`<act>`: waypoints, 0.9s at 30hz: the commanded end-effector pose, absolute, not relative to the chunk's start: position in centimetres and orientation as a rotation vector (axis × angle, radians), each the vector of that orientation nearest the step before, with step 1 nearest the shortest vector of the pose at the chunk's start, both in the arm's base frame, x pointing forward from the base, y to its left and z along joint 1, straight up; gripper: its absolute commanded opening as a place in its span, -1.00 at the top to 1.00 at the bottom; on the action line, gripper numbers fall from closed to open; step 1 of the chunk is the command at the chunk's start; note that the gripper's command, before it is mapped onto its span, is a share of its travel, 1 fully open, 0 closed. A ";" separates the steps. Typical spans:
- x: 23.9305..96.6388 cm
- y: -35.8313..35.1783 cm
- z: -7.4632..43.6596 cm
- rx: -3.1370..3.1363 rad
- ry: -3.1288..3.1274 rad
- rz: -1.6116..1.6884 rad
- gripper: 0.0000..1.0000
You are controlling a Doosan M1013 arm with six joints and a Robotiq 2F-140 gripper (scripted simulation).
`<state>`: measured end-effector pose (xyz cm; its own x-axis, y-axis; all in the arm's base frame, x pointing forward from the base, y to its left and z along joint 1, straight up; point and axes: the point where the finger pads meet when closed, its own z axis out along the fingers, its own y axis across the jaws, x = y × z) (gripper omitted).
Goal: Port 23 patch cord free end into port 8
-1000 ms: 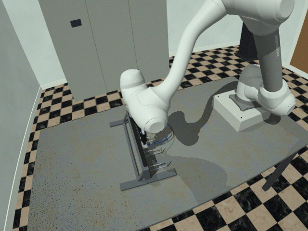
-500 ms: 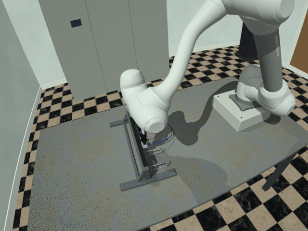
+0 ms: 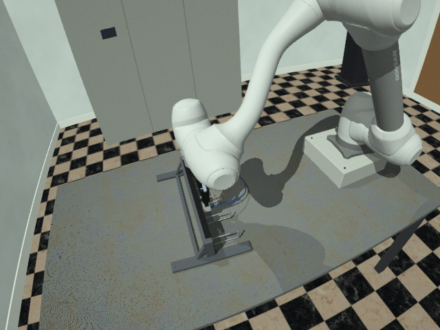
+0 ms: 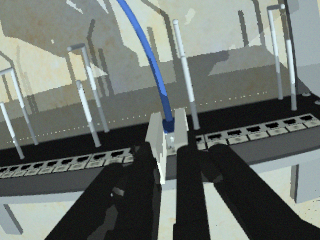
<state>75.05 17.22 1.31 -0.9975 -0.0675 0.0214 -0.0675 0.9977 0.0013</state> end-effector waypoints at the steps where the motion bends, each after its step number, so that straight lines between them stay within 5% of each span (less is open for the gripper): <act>1: 75.1 17.2 1.3 0.105 -3.119 -0.001 1.00; 9: 75.1 17.2 1.3 0.105 -3.119 -0.001 1.00; 10: 75.1 17.2 1.3 0.105 -3.119 -0.001 0.55; 27: 75.1 17.2 1.3 0.105 -3.119 -0.001 0.55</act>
